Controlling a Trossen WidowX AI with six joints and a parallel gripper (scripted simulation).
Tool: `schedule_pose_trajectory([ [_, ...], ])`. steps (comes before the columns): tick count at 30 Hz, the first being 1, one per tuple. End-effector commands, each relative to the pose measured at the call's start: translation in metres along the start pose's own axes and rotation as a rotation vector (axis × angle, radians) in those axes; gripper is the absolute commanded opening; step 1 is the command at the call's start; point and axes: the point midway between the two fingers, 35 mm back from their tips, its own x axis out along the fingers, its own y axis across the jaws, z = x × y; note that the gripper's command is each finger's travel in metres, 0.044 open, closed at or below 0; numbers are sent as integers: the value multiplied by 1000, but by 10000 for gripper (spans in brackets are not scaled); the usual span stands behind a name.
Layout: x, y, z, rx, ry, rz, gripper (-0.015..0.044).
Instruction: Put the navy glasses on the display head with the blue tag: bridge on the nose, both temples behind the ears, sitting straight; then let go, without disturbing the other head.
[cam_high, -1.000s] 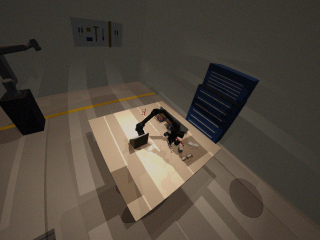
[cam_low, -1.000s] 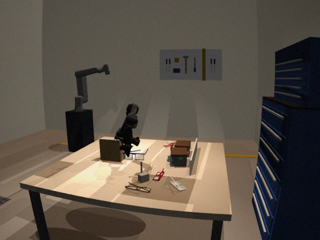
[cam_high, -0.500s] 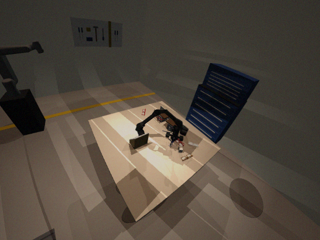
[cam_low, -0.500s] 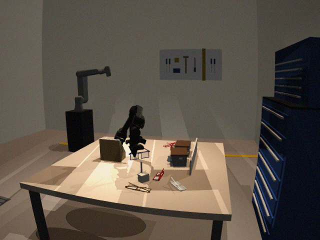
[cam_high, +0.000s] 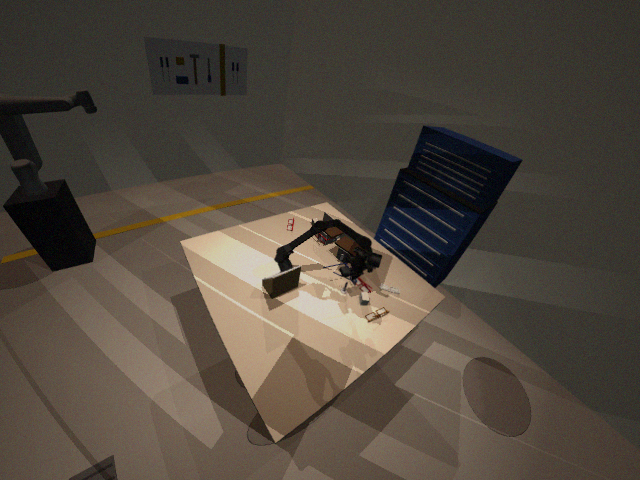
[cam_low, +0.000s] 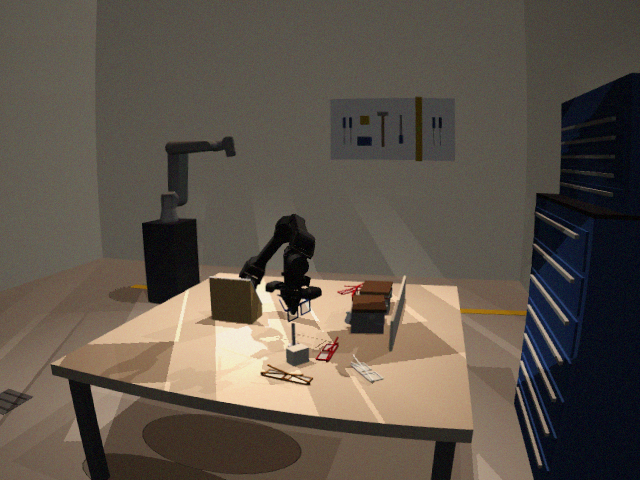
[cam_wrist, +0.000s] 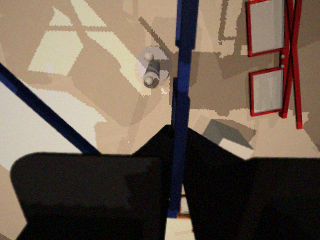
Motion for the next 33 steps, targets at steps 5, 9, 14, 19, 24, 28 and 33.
schedule_pose_trajectory([
  [5, 4, -20, 14, -313, -11, -2, 0],
  [9, 5, -28, 20, -445, -14, -3, 0],
  [14, 10, -29, 21, -451, -14, -3, 0],
  [19, 30, -30, 21, -452, -15, -3, 0],
  [24, 54, -29, 21, -452, -16, -3, 0],
  [28, 66, -28, 22, -452, -17, -3, 0],
  [33, 66, -29, 23, -452, -17, -3, 0],
])
